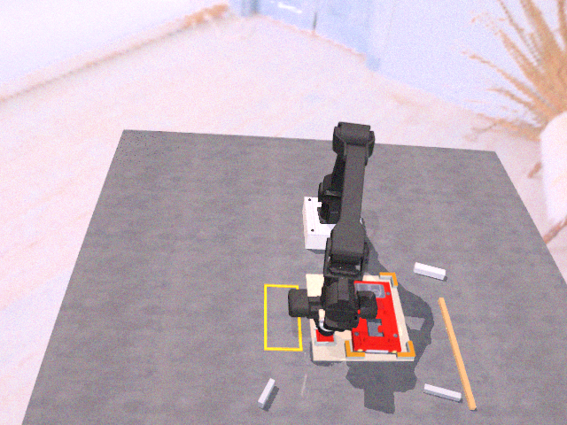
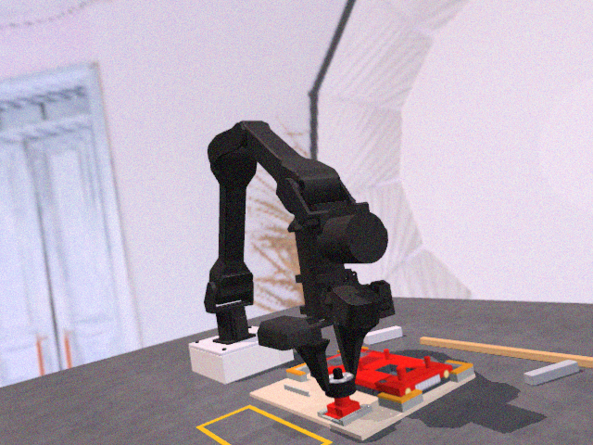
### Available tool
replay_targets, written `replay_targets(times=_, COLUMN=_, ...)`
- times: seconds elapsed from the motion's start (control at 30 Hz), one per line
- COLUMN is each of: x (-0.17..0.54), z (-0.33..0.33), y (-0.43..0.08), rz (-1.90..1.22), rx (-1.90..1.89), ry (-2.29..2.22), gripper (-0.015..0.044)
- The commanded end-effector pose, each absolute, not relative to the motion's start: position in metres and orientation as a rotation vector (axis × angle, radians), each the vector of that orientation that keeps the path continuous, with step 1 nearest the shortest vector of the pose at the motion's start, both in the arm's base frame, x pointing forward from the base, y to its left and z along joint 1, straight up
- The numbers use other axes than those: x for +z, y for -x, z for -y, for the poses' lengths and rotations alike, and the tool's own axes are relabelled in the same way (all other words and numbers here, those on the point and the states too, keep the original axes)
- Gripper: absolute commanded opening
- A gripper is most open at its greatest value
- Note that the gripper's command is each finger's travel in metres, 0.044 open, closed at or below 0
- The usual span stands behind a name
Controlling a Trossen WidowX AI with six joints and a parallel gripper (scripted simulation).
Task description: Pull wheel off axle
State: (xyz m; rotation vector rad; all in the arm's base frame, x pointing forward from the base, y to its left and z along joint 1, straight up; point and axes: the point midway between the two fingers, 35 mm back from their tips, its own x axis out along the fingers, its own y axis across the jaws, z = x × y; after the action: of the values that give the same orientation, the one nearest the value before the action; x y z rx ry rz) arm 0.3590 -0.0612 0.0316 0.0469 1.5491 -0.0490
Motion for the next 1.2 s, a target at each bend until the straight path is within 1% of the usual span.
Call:
replay_targets(times=0.0, x=0.037, z=0.062, y=-0.361, rz=-1.54, rx=-0.05, ry=-0.047, gripper=0.0)
replay_targets(times=1.17, x=0.049, z=0.062, y=-0.36, rz=-1.538, rx=-0.05, ry=-0.048, gripper=0.0)
